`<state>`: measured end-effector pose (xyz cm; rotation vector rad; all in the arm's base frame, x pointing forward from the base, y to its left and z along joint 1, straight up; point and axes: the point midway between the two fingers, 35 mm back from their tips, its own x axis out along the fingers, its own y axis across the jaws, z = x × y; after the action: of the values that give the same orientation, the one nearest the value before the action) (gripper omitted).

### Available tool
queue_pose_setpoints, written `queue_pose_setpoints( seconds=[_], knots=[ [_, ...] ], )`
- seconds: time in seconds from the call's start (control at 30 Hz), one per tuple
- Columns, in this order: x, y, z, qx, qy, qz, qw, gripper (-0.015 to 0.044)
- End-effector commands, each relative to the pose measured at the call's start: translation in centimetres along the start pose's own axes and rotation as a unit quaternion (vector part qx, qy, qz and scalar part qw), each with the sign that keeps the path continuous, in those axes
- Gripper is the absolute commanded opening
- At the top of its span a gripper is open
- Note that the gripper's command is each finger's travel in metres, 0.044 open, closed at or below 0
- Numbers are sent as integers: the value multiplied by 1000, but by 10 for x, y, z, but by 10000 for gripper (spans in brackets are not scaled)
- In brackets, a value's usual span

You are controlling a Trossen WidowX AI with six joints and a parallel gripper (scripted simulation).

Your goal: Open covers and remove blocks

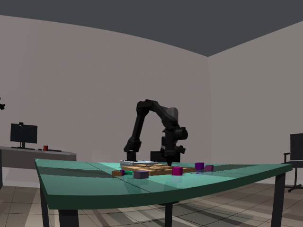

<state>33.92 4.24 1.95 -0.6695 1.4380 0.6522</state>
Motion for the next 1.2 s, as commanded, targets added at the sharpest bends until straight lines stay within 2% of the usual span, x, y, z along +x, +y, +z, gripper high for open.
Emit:
queue_pose_setpoints(
  seconds=[0.0,0.17,0.23,0.37,0.53,0.63,1.17],
  knots=[
    [-3,1,0,-3,-1,2,1000,0],
    [-10,1,0,-22,-1,2,1000,0],
    [-9,0,0,-11,1,1,1000,53],
    [-31,0,1,-19,1,1,1000,144],
    [-59,0,1,-30,-1,1,1000,144],
    [-63,1,0,-31,-1,1,1000,144],
    [-28,0,0,-31,-1,1,1000,144]
  ],
)
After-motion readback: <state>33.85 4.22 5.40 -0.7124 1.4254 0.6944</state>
